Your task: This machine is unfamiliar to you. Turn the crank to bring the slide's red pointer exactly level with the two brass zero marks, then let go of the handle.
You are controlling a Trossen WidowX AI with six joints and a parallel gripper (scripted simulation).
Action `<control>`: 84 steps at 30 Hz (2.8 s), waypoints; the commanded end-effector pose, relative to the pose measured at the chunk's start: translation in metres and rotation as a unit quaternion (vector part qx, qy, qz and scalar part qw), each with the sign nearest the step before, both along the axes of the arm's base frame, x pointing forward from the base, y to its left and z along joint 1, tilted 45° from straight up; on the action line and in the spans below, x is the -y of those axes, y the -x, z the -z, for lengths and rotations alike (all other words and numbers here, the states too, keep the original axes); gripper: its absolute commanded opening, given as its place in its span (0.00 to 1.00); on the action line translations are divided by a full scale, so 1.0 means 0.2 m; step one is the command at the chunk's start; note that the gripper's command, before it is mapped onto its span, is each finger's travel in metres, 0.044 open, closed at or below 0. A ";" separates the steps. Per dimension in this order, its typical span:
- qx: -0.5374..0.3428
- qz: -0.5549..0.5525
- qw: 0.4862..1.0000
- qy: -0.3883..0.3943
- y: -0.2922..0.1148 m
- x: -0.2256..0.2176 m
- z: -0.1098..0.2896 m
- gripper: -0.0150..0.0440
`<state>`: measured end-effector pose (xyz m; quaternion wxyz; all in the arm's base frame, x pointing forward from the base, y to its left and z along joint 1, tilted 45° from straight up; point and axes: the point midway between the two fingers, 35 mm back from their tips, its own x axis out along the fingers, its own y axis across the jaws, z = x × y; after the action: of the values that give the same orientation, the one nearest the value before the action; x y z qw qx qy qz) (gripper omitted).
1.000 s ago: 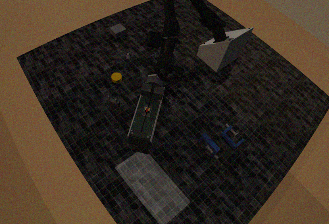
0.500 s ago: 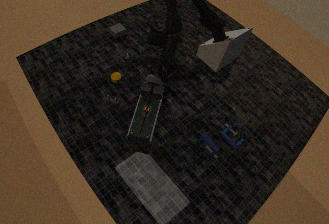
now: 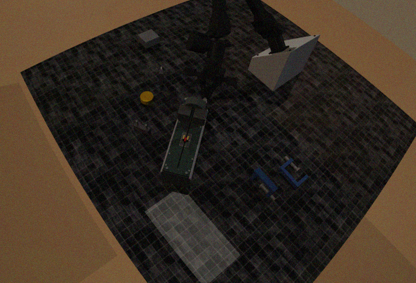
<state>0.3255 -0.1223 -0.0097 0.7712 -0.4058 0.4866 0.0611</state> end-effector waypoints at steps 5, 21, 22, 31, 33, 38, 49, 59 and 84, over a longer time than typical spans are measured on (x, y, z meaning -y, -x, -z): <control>0.004 -0.002 1.000 0.000 -0.03 -0.02 -0.07 0.25; 0.004 -0.002 1.000 0.000 -0.05 0.00 -0.12 0.25; 0.004 -0.002 1.000 0.000 -0.05 0.00 -0.12 0.25; 0.004 -0.002 1.000 0.000 -0.06 0.01 -0.13 0.25; 0.004 -0.002 1.000 0.000 -0.06 0.01 -0.13 0.25; 0.004 -0.002 1.000 0.000 -0.07 0.01 -0.14 0.25; 0.004 -0.002 1.000 0.000 -0.07 0.02 -0.14 0.25; 0.004 -0.002 1.000 0.000 -0.07 0.02 -0.14 0.25; 0.004 -0.002 1.000 0.000 -0.08 0.03 -0.15 0.25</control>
<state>0.3368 -0.1239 0.0133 0.7704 -0.4018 0.4903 0.0684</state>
